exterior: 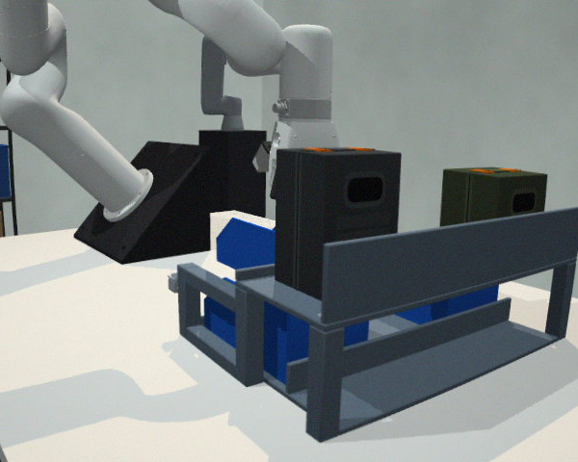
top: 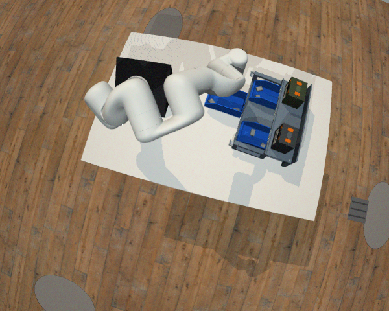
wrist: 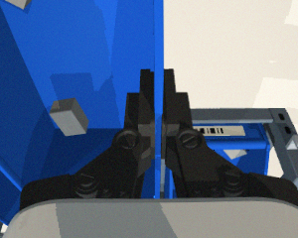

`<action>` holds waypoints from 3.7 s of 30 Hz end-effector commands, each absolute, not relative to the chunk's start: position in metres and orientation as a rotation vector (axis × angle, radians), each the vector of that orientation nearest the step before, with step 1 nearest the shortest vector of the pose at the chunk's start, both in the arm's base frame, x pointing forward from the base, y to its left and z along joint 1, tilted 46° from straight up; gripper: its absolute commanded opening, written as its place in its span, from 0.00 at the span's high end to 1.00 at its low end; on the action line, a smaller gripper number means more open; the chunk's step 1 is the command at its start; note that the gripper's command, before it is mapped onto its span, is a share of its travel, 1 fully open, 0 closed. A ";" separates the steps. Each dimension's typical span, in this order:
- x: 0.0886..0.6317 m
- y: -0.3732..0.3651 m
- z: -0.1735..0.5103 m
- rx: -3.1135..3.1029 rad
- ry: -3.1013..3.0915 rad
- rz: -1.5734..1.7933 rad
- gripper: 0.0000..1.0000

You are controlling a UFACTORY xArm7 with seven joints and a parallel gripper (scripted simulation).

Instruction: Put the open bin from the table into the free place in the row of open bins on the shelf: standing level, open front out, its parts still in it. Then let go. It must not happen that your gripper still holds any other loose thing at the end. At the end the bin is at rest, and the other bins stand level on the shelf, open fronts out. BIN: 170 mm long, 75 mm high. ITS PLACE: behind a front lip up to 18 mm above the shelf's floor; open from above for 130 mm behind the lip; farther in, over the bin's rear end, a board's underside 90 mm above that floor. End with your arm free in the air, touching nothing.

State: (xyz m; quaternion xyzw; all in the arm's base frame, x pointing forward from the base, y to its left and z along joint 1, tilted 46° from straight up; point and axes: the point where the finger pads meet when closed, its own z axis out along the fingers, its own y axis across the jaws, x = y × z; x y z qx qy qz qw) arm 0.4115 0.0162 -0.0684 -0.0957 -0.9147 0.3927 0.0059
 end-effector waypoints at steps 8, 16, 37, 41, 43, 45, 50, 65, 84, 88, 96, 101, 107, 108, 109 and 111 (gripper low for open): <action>0.411 0.019 -0.068 -0.297 -2.868 1.226 1.00; 0.407 0.016 -0.072 -0.297 -2.868 1.225 1.00; 0.398 0.010 -0.080 -0.297 -2.868 1.226 1.00; 0.398 0.010 -0.080 -0.297 -2.868 1.226 1.00; 0.398 0.010 -0.080 -0.297 -2.868 1.226 1.00; 0.398 0.010 -0.080 -0.297 -2.868 1.226 1.00; 0.392 0.005 -0.085 -0.297 -2.868 1.225 1.00; 0.387 0.002 -0.089 -0.297 -2.868 1.225 1.00; 0.383 -0.002 -0.093 -0.297 -2.869 1.225 1.00; 0.381 -0.003 -0.094 -0.297 -2.865 1.227 1.00; 0.381 -0.003 -0.094 -0.297 -2.865 1.227 1.00; 0.382 -0.004 -0.094 -0.298 -2.867 1.226 1.00; 0.381 -0.005 -0.094 -0.298 -2.864 1.228 1.00; 0.381 -0.005 -0.094 -0.298 -2.864 1.228 1.00; 0.381 -0.005 -0.094 -0.298 -2.864 1.228 1.00; 0.381 -0.005 -0.094 -0.298 -2.864 1.228 1.00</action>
